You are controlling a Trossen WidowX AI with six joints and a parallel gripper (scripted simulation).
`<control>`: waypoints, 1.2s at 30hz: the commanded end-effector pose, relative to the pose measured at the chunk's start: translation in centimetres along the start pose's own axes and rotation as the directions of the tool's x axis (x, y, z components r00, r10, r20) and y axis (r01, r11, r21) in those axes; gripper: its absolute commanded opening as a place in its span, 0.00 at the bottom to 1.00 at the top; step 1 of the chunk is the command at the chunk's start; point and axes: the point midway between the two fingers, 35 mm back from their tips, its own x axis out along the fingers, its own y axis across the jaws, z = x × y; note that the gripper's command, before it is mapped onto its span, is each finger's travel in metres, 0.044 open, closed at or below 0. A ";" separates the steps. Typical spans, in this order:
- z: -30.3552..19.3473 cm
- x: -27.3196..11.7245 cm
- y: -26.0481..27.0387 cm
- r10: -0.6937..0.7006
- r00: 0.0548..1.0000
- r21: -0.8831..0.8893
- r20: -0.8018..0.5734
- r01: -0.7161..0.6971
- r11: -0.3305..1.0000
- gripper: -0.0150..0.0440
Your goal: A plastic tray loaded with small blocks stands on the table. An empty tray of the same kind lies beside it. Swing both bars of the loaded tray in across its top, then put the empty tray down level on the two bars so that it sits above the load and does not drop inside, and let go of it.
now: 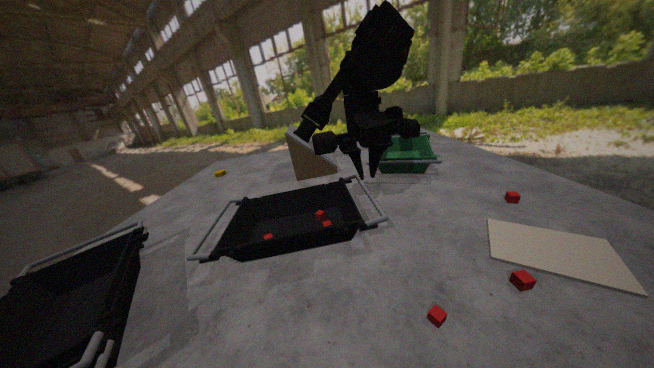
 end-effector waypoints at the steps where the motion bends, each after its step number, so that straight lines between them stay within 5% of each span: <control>1: -0.2 1.4 0.0 0.004 1.000 0.002 -0.012 -0.004 1.000 0.40; 12: -0.3 5.8 0.1 0.008 1.000 0.002 -0.012 -0.008 1.000 0.40; 36: -0.3 2.6 -5.3 0.003 1.000 0.002 -0.012 -0.003 1.000 0.40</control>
